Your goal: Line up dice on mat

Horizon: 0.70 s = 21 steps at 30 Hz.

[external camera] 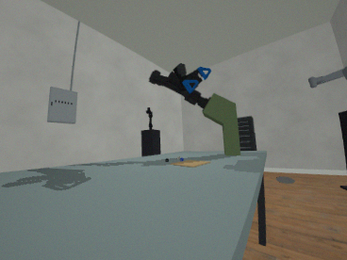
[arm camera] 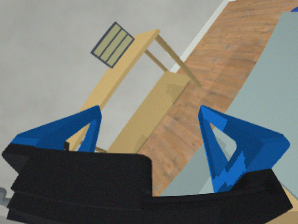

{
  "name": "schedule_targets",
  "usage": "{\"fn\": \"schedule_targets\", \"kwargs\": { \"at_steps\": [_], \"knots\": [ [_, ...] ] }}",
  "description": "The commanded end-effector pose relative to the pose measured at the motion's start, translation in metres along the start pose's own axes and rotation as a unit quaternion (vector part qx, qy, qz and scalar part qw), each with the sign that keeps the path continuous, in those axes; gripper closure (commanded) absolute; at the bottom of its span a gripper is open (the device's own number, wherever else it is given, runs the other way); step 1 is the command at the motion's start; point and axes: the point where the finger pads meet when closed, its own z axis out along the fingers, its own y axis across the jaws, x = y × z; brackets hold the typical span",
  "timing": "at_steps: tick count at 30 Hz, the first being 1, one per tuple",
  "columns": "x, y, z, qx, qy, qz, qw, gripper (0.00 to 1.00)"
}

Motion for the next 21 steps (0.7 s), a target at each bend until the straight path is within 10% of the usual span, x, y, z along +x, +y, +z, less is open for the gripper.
{"fn": "schedule_targets", "kwargs": {
  "at_steps": [1,4,13,21],
  "knots": [
    [-0.002,0.001,0.0,-0.001,-0.002,-0.002,1.0,0.0],
    [-0.021,-0.004,0.001,0.005,-0.016,-0.005,1.0,0.0],
    [0.017,-0.092,-0.02,0.157,0.051,0.148,0.975,0.0],
    [0.057,-0.156,-0.052,0.293,0.094,0.269,0.913,0.0]
  ]
}}
